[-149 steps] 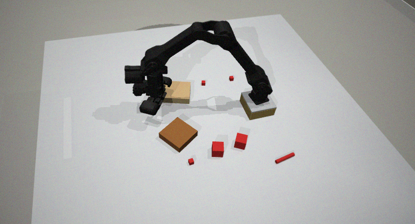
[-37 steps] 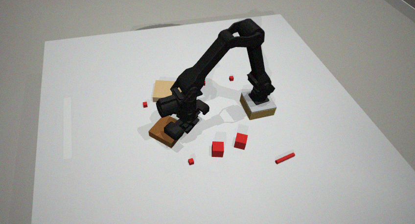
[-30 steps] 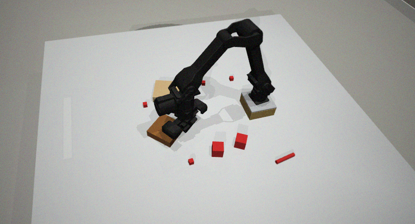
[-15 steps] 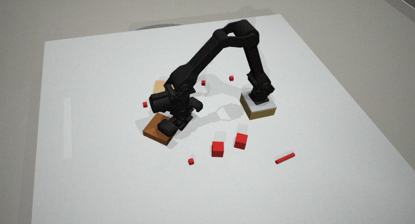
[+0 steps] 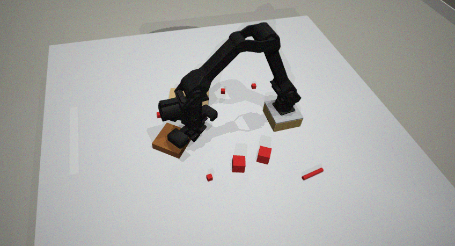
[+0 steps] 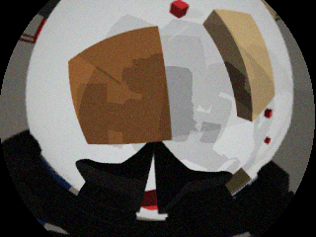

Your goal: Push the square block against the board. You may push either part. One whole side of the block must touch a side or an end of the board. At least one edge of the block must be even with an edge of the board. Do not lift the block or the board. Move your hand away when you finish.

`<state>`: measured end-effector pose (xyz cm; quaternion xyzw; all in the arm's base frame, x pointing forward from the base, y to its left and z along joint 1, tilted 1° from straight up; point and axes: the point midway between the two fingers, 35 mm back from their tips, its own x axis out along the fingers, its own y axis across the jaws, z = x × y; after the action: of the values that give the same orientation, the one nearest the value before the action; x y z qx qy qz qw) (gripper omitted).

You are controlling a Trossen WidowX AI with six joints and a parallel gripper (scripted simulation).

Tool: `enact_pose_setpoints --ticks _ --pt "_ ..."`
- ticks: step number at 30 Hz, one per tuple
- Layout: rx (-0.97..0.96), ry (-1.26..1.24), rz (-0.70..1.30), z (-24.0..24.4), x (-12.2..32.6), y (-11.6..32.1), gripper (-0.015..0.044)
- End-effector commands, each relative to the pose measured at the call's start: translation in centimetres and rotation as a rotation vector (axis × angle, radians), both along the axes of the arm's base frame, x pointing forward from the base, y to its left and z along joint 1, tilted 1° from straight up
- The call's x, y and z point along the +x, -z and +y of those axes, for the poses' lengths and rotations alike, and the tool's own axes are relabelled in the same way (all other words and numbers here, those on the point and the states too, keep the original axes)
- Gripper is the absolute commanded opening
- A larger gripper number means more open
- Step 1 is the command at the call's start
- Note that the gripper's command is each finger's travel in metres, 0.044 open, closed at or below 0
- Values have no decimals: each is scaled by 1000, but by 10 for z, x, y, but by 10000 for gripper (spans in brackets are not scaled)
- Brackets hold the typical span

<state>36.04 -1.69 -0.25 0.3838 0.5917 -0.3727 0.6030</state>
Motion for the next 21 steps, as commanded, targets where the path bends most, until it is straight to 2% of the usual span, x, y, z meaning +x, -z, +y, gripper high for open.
enact_pose_setpoints --ticks 1,21 --pt "-5 -2 -4 -6 6 0 0" --pt "-2 -2 -3 20 -7 1 0"
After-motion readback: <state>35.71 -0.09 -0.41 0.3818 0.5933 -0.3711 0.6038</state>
